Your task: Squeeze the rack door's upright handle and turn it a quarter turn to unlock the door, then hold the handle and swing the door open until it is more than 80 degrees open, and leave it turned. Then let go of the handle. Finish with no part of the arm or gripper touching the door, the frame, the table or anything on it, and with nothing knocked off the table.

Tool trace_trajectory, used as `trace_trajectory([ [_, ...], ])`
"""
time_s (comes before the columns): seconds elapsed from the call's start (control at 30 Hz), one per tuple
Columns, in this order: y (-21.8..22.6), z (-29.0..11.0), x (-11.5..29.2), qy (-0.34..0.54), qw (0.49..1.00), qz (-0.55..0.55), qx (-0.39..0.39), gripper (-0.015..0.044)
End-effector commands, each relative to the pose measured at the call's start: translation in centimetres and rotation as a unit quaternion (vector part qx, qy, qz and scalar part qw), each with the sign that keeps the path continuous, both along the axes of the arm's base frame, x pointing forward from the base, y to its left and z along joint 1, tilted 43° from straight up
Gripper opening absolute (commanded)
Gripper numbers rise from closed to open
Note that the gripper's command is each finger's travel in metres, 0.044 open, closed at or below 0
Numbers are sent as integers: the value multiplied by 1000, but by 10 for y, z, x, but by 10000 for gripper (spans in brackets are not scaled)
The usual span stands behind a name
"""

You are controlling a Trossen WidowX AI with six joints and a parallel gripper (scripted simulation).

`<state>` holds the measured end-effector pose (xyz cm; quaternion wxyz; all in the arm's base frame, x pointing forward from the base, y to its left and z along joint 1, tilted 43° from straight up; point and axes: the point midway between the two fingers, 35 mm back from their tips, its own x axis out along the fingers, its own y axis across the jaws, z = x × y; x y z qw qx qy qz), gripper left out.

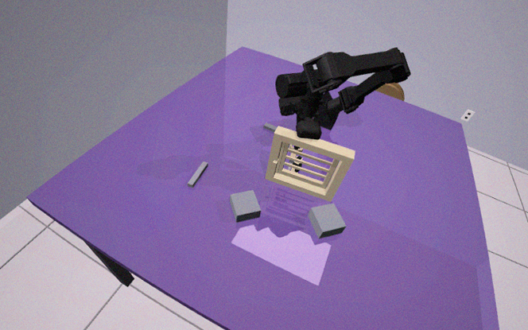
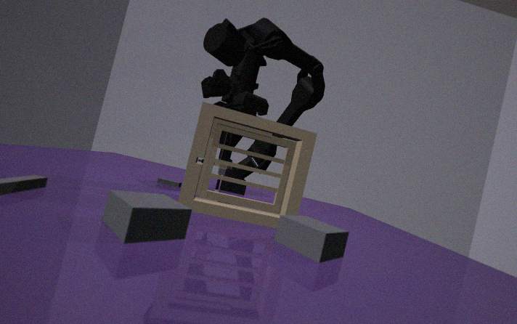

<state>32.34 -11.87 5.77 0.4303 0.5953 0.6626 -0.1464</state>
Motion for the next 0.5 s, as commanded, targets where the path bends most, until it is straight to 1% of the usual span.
trace_trajectory([
  [0.0, 2, -1, 0, -61, 995, 73, -7, 296],
  [0.23, 2, -1, 0, -174, 964, 200, -20, 296],
  [0.47, 2, -1, 0, -282, 904, 321, -32, 296],
])
